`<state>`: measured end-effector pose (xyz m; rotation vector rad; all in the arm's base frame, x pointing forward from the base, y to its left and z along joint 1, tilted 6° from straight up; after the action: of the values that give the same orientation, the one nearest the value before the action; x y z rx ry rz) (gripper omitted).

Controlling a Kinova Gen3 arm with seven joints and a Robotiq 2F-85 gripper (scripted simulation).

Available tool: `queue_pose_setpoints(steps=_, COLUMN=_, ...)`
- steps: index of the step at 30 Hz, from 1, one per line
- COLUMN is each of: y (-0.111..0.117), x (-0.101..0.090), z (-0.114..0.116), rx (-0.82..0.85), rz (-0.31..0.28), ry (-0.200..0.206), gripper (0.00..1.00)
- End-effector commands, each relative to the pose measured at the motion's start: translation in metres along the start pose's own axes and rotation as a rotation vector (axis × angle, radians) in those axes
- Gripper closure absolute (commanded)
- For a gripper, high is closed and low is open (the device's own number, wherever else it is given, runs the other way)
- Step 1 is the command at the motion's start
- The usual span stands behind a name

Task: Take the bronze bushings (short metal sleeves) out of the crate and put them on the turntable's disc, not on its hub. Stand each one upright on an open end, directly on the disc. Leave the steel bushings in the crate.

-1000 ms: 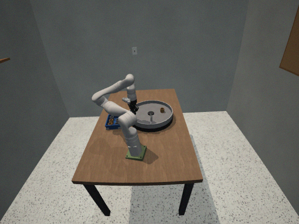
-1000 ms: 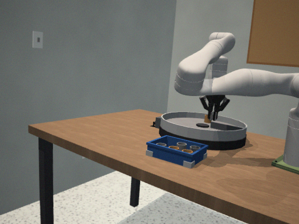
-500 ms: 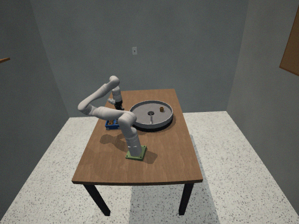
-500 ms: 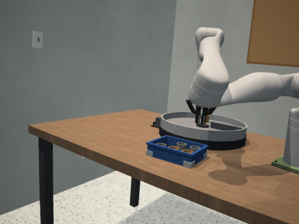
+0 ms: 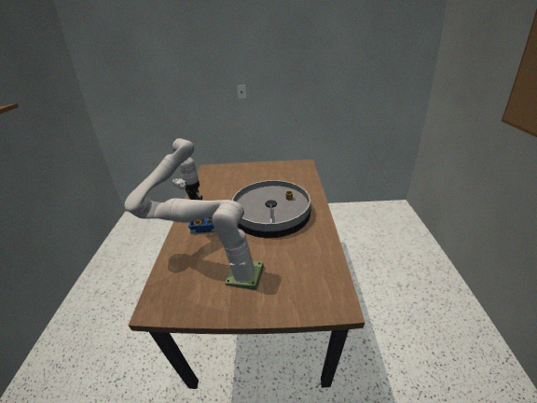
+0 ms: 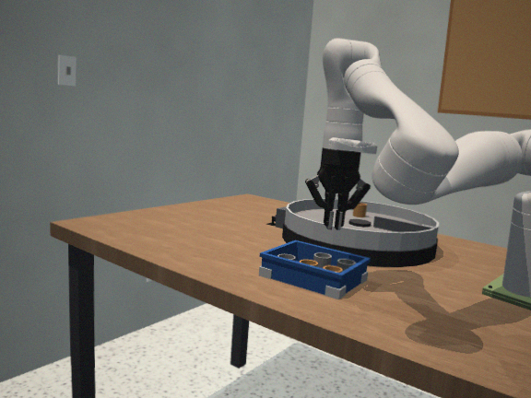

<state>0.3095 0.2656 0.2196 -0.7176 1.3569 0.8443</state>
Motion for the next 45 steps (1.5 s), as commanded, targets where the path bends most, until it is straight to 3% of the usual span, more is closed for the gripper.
queue_pose_setpoints(steps=1, y=0.0099, x=0.0011, z=0.0085, rx=-0.012, rz=0.007, ry=0.004, gripper=0.88)
queue_pose_setpoints(steps=9, y=0.0177, x=0.0012, z=0.0169, rx=-0.012, rz=0.007, ry=0.004, gripper=0.88)
queue_pose_setpoints(steps=45, y=0.0179, x=0.0014, z=0.0163, rx=-0.009, rz=0.008, ry=0.003, gripper=0.88)
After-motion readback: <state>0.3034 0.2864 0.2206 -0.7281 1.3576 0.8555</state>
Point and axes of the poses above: the point where the finger pads meet when closed, its own x axis out along the fingers, its own z axis across the jaws, y = z × x, the point moved 7 cm from there along -x, back along the fingers, and after that the axes turned 8 degrees about -x, right-handed, at the moved point
